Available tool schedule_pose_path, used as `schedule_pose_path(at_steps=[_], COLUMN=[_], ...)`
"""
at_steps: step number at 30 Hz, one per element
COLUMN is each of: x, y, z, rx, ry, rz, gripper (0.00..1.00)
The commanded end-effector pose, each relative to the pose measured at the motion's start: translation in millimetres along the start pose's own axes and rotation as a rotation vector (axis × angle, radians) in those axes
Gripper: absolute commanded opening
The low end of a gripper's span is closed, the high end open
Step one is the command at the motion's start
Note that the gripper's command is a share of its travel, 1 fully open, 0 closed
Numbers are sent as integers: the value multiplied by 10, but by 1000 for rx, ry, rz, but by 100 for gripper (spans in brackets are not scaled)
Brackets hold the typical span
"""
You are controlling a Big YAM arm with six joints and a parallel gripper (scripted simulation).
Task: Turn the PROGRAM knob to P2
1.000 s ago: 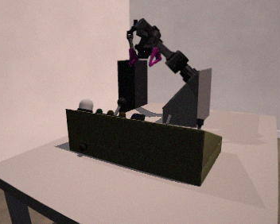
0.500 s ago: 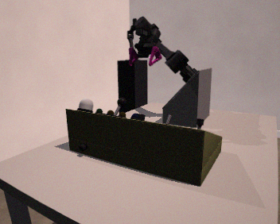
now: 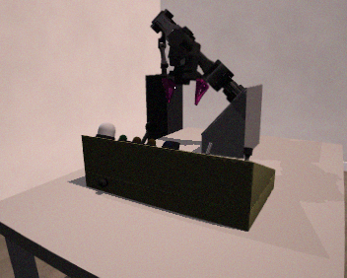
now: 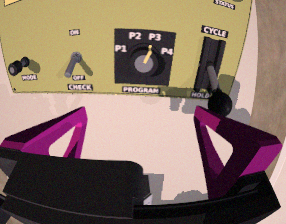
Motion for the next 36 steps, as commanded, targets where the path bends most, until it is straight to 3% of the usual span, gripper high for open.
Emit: schedule_pose_path(at_steps=[1, 6, 8, 9, 36], x=[-252, -232, -83, -64, -79], y=[176, 124, 74, 68, 79], z=[-139, -80, -36, -31, -43], rx=[-4, -2, 0, 0, -1], ry=[-113, -95, -69, -65, -75], rz=[-40, -24, -2, 1, -8], gripper=[100, 100, 100, 70, 70])
Point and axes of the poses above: the point where the finger pads meet when closed, its own y axis back along the fingers, its own z axis across the jaws, x = y × z, the point moved 10 cm from there along y, back along the fingers, and after that the axes turned 10 degrees about -y, right-handed, at the moved point
